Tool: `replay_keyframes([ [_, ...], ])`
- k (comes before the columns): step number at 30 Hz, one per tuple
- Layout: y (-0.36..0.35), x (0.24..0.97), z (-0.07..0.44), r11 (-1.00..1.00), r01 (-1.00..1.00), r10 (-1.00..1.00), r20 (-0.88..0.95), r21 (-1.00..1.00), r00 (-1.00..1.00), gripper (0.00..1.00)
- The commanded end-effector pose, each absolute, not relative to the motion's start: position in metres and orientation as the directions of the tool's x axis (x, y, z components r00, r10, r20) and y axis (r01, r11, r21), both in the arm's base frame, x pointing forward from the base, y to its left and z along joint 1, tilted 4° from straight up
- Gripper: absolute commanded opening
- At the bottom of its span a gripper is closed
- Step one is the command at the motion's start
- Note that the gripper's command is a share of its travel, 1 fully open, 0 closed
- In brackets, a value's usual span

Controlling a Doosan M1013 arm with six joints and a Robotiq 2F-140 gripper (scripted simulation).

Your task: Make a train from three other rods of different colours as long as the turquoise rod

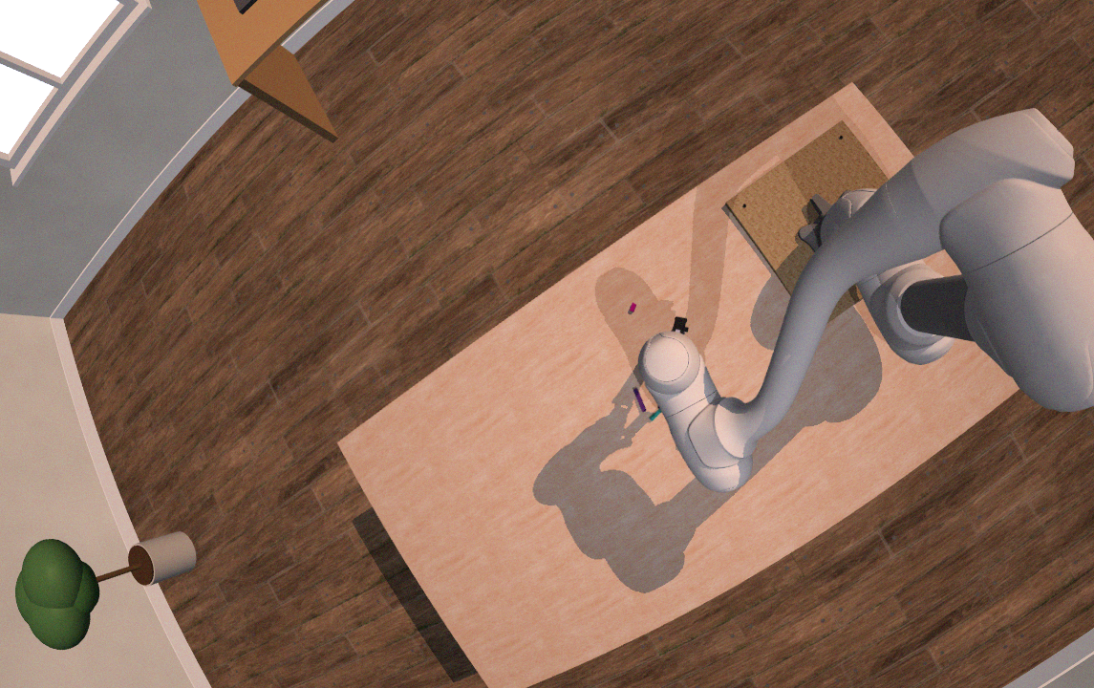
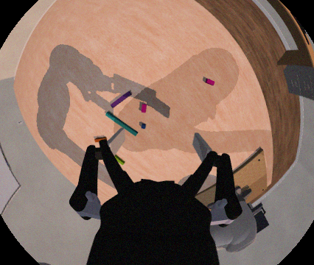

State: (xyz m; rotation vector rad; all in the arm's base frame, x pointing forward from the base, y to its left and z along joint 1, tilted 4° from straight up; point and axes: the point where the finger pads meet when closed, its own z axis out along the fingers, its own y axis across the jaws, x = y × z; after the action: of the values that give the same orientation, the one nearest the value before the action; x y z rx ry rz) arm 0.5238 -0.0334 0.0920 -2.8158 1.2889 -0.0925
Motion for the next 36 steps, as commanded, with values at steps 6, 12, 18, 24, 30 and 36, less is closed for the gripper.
replay_keyframes([
  [6, -0.0334, 0.5238, 0.0921, -0.653, -0.755, -0.757, 0.036, -0.065, 0.652, 1.00],
  [12, -0.0334, 0.5238, 0.0921, -0.654, -0.753, -0.756, 0.036, -0.064, 0.653, 1.00],
  [18, -0.0331, 0.5242, 0.0924, -0.681, -0.729, -0.732, 0.039, -0.063, 0.681, 1.00],
  [24, -0.0310, 0.5262, 0.0942, -0.820, -0.569, -0.572, 0.051, -0.054, 0.819, 1.00],
  [30, -0.0284, 0.5289, 0.0965, -0.944, -0.328, -0.330, 0.063, -0.038, 0.942, 1.00],
  [36, -0.0264, 0.5309, 0.0982, -0.991, -0.130, -0.131, 0.070, -0.024, 0.989, 1.00],
])
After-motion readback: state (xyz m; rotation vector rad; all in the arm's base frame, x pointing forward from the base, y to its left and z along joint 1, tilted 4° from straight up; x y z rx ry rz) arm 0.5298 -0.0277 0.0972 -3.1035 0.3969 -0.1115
